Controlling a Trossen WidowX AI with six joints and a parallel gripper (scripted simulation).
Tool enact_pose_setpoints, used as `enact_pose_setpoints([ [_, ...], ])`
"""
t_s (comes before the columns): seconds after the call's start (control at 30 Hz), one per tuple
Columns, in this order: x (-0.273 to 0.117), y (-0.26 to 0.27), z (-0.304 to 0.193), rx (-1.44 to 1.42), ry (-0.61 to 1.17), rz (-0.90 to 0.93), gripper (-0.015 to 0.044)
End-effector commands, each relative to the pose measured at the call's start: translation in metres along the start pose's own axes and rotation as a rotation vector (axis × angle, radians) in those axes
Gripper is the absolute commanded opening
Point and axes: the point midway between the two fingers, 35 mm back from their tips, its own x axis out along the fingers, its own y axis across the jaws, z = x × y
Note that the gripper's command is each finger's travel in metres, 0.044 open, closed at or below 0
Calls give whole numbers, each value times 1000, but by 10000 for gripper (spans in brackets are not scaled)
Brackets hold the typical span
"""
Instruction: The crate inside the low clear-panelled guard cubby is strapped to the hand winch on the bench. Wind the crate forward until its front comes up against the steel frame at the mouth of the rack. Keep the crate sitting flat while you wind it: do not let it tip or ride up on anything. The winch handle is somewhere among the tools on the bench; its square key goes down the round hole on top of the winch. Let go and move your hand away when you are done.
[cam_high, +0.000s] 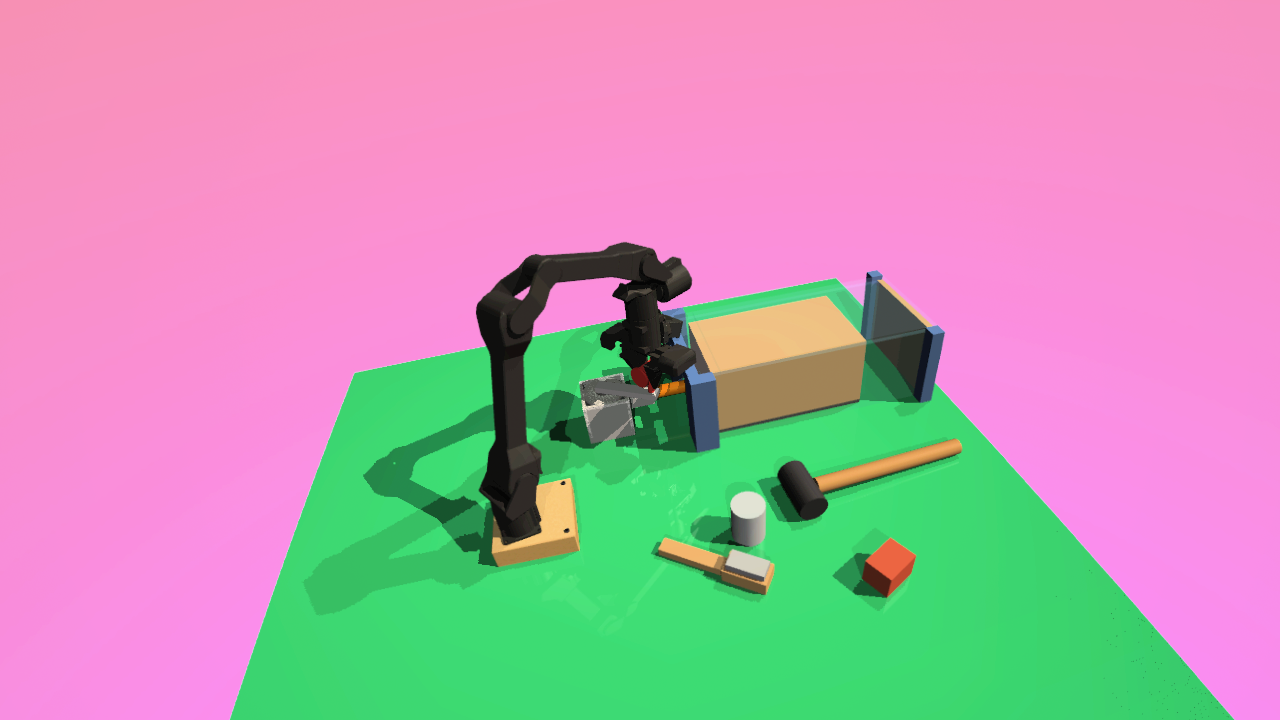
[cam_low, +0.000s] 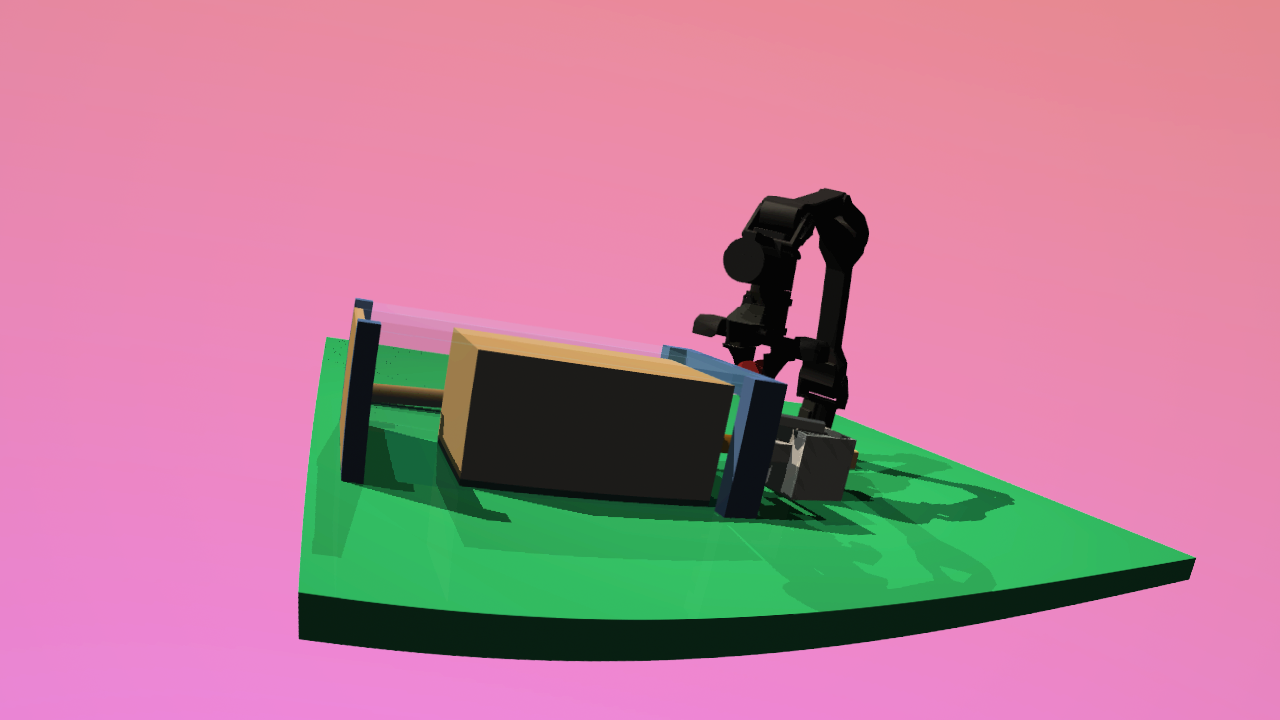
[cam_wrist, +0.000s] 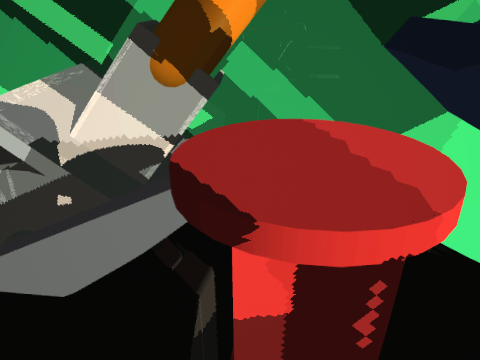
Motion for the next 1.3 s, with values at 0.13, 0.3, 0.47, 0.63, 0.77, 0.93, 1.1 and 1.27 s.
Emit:
enact_pose_setpoints([
  [0.13,-2,16,22,-15,-38,15,0],
  [0.3,-3,22,28,-15,-38,15,0],
  [0.47,-3,27,33,-15,-39,16,0],
  [0.63,-3,34,38,-15,-39,17,0],
  [0.77,-4,39,41,-15,-40,17,0],
  [0.93,-4,46,45,-15,-40,18,0],
  [1.1,-4,53,48,-15,-40,18,0],
  [1.27,-5,60,51,-15,-40,19,0],
])
